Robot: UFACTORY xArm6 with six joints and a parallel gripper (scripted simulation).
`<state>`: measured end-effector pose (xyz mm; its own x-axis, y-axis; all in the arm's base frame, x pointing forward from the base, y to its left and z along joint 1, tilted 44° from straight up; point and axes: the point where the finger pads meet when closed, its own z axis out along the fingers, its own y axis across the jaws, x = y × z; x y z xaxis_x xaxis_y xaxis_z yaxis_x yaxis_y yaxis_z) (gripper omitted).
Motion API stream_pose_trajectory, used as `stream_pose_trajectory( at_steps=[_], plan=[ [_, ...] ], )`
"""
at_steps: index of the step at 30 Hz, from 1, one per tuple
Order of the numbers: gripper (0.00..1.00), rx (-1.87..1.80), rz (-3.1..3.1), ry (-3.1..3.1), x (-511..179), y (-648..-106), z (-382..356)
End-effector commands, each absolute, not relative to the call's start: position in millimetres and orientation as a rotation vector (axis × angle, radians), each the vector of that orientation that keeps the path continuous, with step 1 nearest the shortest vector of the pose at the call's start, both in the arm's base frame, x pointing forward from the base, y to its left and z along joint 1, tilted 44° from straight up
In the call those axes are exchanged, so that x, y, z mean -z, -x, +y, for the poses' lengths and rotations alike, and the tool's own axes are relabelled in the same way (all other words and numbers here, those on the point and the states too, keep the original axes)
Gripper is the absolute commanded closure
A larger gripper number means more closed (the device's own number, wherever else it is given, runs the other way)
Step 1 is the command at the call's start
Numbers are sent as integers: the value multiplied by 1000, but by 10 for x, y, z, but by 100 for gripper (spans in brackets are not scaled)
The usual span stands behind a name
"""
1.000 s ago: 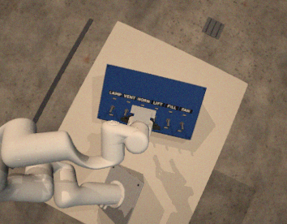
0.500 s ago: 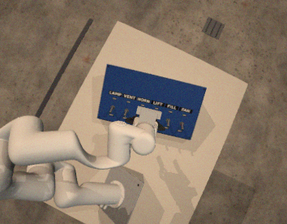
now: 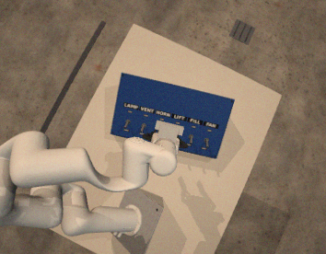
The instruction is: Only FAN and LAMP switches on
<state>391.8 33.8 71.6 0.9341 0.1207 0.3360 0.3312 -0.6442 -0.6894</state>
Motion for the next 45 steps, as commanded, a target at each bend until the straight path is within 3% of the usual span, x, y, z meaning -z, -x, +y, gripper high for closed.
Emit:
stream_pose_trajectory(
  at_steps=[1,45],
  plan=[
    [0,334,-319,2268,-724,-3930,329],
    [0,334,-319,2268,-505,-4036,124]
  ],
)
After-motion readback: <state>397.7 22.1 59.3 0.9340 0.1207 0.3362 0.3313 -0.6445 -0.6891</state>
